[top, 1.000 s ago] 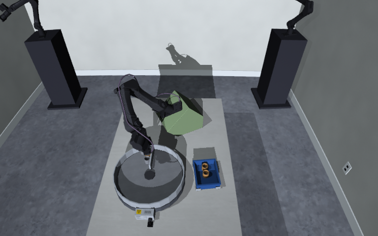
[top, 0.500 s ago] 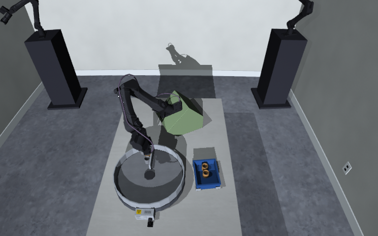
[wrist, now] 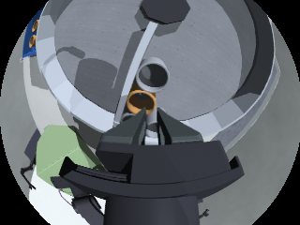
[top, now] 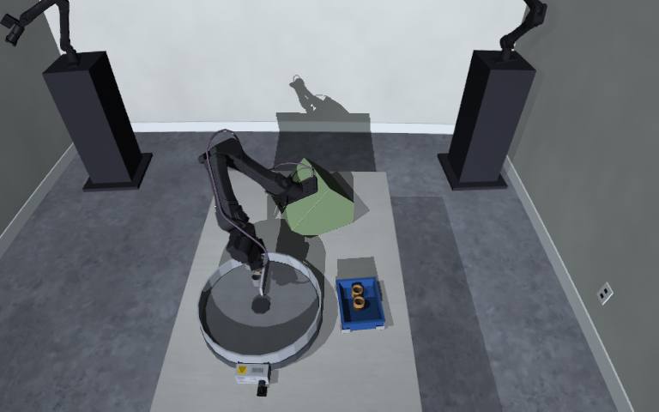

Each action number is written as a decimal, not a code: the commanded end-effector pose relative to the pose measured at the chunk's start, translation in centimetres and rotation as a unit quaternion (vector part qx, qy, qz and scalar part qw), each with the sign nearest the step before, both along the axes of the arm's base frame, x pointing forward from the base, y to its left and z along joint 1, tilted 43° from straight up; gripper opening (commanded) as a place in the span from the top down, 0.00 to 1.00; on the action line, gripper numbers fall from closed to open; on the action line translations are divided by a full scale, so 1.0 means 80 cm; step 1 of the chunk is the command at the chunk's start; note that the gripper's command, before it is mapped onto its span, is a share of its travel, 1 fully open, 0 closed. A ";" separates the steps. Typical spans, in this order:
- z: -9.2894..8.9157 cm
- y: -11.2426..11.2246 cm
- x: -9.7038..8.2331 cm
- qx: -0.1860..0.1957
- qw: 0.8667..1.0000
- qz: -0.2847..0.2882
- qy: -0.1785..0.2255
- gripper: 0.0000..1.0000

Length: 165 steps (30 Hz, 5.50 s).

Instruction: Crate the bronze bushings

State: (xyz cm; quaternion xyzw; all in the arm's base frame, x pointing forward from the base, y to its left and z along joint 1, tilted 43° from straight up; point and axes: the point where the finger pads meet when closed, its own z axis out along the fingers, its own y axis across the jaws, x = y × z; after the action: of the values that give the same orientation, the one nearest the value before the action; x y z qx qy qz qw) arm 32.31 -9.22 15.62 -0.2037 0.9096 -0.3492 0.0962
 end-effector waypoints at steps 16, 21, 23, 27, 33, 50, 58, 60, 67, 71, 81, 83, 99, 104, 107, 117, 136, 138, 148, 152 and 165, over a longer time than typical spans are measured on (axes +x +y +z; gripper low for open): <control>0.030 0.014 0.013 0.004 0.999 0.012 -0.034 0.85; 0.030 0.014 0.013 0.004 0.999 0.012 -0.034 0.85; 0.030 0.014 0.013 0.004 0.999 0.012 -0.034 0.85; 0.030 0.014 0.013 0.004 0.999 0.012 -0.034 0.85; 0.030 0.014 0.013 0.004 0.999 0.012 -0.034 0.85; 0.031 0.014 0.011 0.003 0.999 0.011 -0.034 0.85; 0.032 0.014 0.011 0.003 0.999 0.011 -0.033 0.85; 0.032 0.014 0.011 0.003 0.999 0.011 -0.033 0.85; 0.032 0.014 0.011 0.003 0.999 0.011 -0.033 0.85; 0.032 0.014 0.011 0.003 0.999 0.011 -0.033 0.85; 0.032 0.014 0.011 0.003 0.999 0.011 -0.033 0.85; 0.032 0.014 0.011 0.003 0.999 0.011 -0.033 0.85; 0.016 0.009 0.015 0.005 0.999 0.017 -0.031 0.85; 0.016 0.009 0.015 0.006 0.999 0.017 -0.032 0.85; 0.017 0.009 0.015 0.005 0.999 0.016 -0.032 0.85; 0.017 0.009 0.015 0.005 0.999 0.016 -0.032 0.85; 0.005 0.000 0.008 0.004 1.000 0.009 -0.021 0.85; 0.001 -0.003 0.007 0.004 1.000 0.008 -0.021 0.85; 0.018 0.005 0.021 0.006 0.999 0.016 -0.044 0.85; 0.018 0.005 0.021 0.006 0.999 0.016 -0.044 0.85; 0.018 0.005 0.021 0.006 0.999 0.016 -0.044 0.85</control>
State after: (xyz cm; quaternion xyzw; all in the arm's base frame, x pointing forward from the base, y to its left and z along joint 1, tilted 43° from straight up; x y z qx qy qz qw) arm 32.73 -9.69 14.89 -0.2060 0.9088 -0.3493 0.0980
